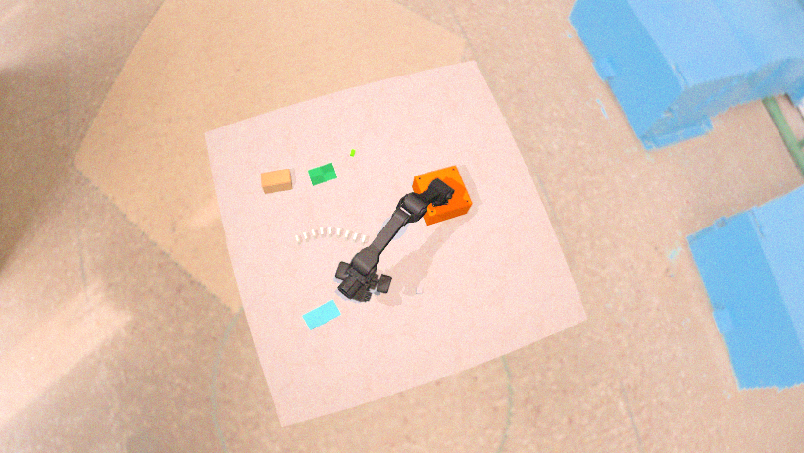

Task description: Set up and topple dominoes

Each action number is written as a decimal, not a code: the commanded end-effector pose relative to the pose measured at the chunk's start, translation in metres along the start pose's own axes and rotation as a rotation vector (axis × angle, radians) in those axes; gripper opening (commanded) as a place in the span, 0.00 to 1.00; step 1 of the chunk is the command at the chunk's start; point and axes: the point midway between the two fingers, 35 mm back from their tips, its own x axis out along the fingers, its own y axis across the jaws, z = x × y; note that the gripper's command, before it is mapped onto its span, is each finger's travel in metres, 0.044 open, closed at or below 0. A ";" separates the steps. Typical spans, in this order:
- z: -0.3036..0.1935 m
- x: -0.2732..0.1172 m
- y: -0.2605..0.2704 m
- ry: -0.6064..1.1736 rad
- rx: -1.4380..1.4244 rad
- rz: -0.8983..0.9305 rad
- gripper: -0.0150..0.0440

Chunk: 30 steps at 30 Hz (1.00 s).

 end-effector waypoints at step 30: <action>-0.190 0.000 -0.024 0.024 1.541 -0.015 0.44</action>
